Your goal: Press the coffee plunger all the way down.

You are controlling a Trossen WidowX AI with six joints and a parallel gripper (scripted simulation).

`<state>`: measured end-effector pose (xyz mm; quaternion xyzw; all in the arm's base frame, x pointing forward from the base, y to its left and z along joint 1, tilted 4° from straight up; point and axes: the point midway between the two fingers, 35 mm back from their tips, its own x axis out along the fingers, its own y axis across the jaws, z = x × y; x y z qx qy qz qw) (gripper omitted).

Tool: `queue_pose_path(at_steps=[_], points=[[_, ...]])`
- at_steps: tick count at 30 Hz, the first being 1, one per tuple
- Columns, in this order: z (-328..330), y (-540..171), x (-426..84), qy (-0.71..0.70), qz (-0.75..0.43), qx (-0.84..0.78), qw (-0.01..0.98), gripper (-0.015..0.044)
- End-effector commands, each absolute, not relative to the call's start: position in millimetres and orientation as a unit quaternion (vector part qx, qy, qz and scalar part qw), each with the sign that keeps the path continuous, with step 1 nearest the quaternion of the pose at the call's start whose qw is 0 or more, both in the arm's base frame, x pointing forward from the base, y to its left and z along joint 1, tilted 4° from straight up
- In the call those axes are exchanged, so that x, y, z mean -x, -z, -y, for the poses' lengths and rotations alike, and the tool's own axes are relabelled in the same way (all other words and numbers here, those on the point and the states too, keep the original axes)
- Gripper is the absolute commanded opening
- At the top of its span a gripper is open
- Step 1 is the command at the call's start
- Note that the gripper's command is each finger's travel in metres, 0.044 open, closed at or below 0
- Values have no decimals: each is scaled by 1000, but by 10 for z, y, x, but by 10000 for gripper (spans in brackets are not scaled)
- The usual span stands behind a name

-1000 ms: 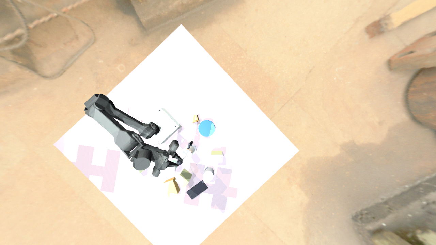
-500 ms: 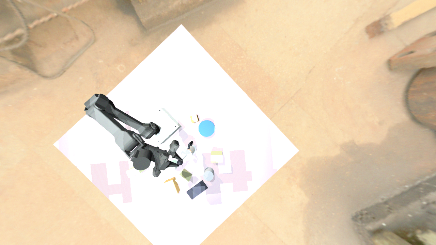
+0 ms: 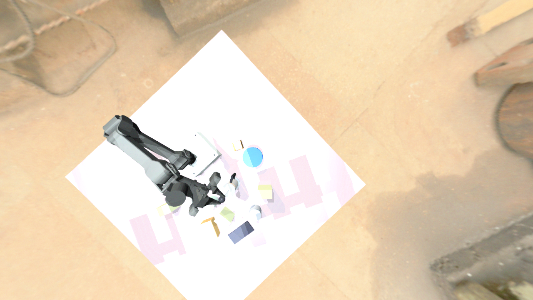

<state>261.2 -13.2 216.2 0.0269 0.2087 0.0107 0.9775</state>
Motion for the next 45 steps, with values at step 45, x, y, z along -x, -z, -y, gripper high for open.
queue_pose_path(at_steps=[45], points=[[71,-1233,-2792,-9,-234,-31,972,123]])
